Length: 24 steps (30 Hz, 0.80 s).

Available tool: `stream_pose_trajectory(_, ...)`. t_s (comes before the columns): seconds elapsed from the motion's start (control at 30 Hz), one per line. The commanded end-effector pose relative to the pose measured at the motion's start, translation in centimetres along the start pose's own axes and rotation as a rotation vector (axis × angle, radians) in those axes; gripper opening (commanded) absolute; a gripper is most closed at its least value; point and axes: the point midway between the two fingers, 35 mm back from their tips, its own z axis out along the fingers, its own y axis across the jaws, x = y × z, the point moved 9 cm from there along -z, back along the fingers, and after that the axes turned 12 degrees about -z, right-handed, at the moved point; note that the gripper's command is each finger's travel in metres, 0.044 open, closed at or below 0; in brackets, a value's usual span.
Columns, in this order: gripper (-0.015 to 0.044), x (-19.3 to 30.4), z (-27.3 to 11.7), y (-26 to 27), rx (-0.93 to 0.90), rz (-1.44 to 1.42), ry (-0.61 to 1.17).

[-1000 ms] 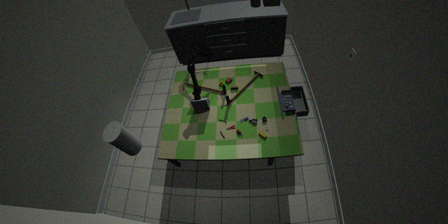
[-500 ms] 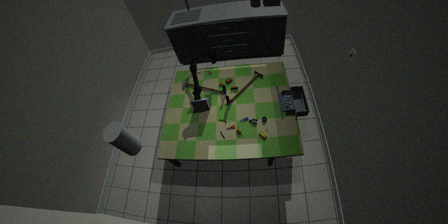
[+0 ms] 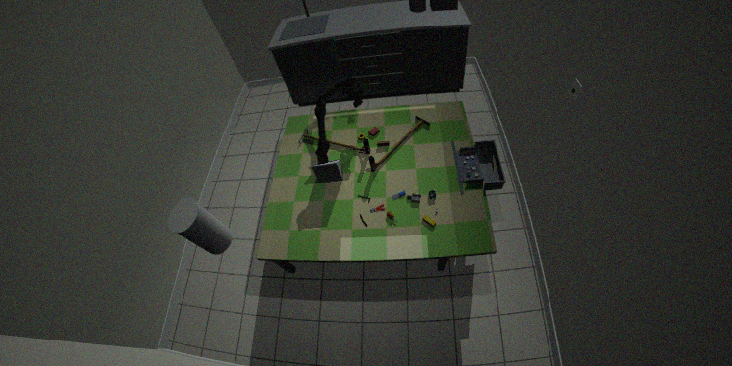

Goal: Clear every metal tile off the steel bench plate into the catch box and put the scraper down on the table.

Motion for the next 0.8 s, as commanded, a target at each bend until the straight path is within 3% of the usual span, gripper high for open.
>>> stream_pose_trajectory(0.0,0.0000,-0.6,1.4,-1.2,0.021,-0.027,0.035)
stream_pose_trajectory(0.77,0.0000,-4.6,6.0,-9.9,0.080,-0.161,0.188)
